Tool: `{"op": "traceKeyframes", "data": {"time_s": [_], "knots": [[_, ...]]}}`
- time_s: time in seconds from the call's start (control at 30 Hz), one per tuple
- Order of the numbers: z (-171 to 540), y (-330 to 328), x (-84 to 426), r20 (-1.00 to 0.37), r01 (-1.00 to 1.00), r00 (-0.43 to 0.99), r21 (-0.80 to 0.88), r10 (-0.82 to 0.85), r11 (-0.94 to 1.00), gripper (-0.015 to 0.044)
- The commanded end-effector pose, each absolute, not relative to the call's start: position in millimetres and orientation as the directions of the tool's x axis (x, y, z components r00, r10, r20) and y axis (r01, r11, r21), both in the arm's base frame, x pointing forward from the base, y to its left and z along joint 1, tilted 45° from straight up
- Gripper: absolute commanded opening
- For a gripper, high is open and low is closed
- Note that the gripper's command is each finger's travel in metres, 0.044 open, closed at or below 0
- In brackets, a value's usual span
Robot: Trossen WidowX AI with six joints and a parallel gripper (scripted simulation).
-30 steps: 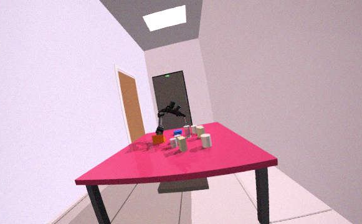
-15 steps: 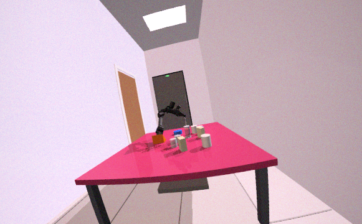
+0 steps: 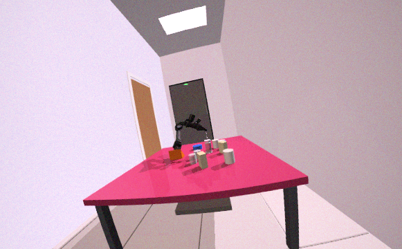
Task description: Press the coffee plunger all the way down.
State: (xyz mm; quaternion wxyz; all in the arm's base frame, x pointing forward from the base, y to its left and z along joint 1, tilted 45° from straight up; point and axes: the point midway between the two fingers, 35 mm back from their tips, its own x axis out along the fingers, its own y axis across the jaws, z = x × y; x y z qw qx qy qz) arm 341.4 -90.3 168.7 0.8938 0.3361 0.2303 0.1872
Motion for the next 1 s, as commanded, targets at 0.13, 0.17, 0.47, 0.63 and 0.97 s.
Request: {"op": "traceKeyframes", "data": {"time_s": [0.13, 0.17, 0.47, 0.63, 0.97], "knots": [[148, -75, 341, -0.307, -0.168, 0.811, 0.693, 0.497, 0.702, 0.0114], [147, -73, 341, -0.307, -0.168, 0.811, 0.693, 0.497, 0.702, 0.0114], [136, -63, 341, -0.308, -0.168, 0.811, 0.692, 0.497, 0.702, 0.0114], [130, -57, 341, -0.307, -0.168, 0.812, 0.693, 0.497, 0.702, 0.0114], [119, -45, 341, -0.304, -0.169, 0.813, 0.694, 0.497, 0.7, 0.0114]]}}
